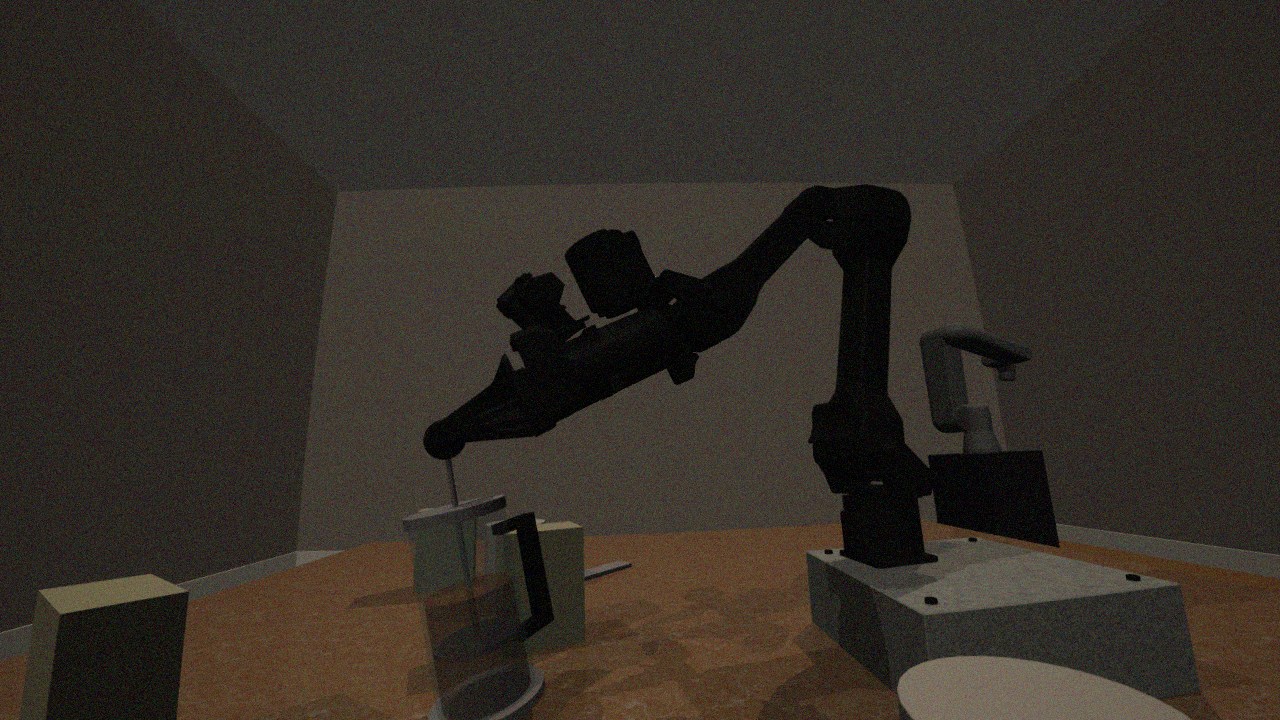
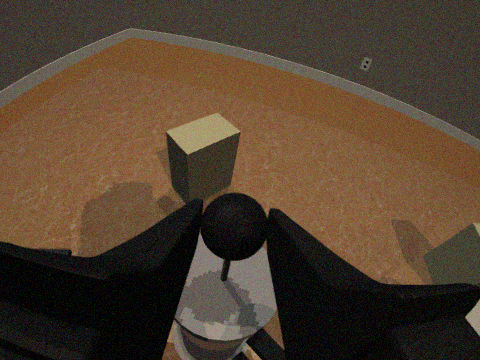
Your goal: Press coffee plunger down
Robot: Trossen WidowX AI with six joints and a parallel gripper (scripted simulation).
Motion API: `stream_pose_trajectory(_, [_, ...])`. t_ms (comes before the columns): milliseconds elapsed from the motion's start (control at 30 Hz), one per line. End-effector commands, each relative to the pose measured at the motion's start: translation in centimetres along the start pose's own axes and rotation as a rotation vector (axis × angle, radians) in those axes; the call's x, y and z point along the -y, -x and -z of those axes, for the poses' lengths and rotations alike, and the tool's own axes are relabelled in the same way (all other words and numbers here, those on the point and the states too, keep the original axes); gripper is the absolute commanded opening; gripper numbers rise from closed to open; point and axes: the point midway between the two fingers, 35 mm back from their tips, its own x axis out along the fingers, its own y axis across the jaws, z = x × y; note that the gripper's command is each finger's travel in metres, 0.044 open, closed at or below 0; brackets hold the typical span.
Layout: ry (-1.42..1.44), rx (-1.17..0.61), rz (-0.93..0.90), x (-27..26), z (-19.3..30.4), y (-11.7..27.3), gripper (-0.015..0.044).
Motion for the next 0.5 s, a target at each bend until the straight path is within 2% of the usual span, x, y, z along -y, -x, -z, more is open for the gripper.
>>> stream_pose_trajectory(0, [0.002,-0.069,0.002,0.02,2.22,-0.69,0.0122])
stream_pose_trajectory(467, [0.002,-0.069,0.002,-0.01,1.8,-1.01,0.0122])
